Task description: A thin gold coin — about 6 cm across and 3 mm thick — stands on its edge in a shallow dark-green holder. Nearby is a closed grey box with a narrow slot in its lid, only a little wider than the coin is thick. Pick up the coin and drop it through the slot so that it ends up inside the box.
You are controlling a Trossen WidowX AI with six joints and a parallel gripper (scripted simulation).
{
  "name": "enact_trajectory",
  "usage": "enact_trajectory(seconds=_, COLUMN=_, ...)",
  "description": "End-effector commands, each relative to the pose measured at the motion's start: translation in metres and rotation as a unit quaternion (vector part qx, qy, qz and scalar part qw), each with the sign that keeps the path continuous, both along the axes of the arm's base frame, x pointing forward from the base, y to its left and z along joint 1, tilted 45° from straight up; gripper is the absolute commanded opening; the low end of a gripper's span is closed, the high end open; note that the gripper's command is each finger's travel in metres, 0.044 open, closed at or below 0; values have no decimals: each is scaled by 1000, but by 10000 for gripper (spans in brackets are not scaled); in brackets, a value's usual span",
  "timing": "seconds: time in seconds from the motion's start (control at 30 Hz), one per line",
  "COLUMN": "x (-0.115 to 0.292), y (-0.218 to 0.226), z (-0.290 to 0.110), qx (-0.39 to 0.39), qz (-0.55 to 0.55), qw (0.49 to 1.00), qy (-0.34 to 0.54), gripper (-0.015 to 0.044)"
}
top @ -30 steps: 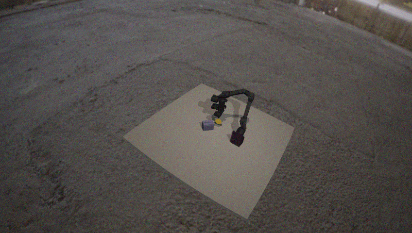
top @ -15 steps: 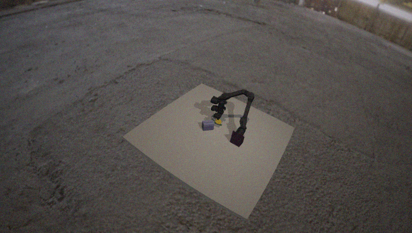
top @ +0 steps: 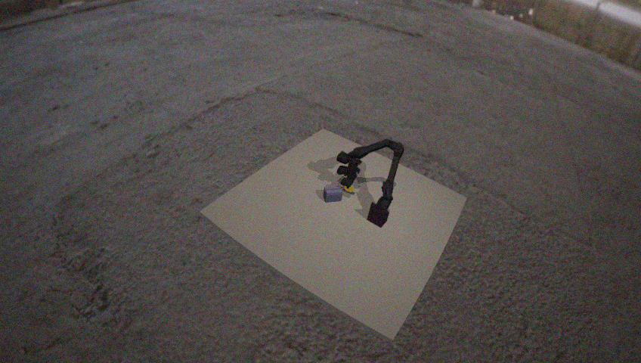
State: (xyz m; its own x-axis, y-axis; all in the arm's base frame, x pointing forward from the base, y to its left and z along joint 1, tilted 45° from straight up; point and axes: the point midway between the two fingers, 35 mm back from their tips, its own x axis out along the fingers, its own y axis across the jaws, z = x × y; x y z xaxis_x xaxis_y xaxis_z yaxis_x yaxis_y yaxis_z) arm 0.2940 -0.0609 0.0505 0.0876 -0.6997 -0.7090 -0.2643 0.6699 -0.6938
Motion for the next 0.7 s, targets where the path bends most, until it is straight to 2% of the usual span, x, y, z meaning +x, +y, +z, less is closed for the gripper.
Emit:
enact_trajectory(seconds=0.0, x=-1, y=-7, z=-5, qx=-3, qz=0, qw=1000, qy=2, gripper=161)
enact_trajectory(seconds=0.57, x=-1, y=-25, z=-21, qx=-6, qz=1, qw=1000, qy=2, gripper=161)
enact_trajectory(seconds=0.67, x=-1, y=-25, z=-21, qx=-6, qz=1, qw=1000, qy=2, gripper=82)
